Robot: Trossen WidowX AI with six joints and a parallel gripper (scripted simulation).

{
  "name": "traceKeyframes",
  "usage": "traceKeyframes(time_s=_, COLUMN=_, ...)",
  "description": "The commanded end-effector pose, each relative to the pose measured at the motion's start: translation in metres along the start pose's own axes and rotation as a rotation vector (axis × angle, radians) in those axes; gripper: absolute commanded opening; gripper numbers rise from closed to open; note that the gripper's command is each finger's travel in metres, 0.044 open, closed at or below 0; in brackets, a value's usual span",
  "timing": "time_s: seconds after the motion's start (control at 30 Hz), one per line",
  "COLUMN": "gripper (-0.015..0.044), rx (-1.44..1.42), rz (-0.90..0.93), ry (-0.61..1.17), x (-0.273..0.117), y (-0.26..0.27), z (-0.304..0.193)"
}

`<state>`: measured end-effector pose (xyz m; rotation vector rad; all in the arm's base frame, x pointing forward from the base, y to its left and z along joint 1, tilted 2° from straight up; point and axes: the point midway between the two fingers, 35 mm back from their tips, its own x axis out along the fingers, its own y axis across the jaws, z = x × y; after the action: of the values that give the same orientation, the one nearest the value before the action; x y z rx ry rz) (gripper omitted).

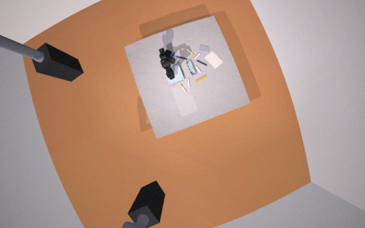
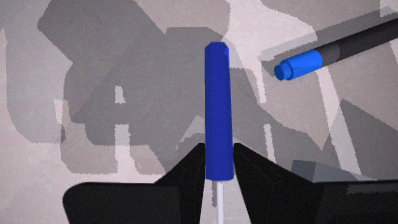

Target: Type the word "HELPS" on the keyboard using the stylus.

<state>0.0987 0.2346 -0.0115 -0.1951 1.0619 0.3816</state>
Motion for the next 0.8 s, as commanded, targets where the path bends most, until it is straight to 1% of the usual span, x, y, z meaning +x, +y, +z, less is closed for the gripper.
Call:
traceKeyframes(time_s=0.0, gripper=0.0000, rx=0.002, rz=0.000, ry=0.001, x=0.002, y=-0.001, z=-0.002)
traceKeyframes(time_s=0.03, gripper=0.0000, rx=0.002, rz=0.000, ry=0.001, x=0.002, y=-0.001, z=-0.002)
traceKeyframes(time_s=0.2, gripper=0.0131, rx=0.000, rz=0.000, ry=0.000, x=0.001, y=0.000, z=-0.001)
traceKeyframes(time_s=0.23, gripper=0.0150, rx=0.000, rz=0.000, ry=0.000, x=0.001, y=0.000, z=-0.001)
traceKeyframes(time_s=0.4, gripper=0.0150, rx=0.000, rz=0.000, ry=0.000, x=-0.001, y=0.000, z=0.001)
traceKeyframes(time_s=0.5, gripper=0.0150, rx=0.001, rz=0.000, ry=0.000, x=-0.016, y=0.001, z=0.010)
traceKeyframes(time_s=0.63, gripper=0.0150, rx=0.002, rz=0.000, ry=0.000, x=-0.048, y=0.000, z=0.028)
traceKeyframes(time_s=0.77, gripper=0.0150, rx=0.002, rz=0.000, ry=0.000, x=-0.050, y=-0.001, z=0.029)
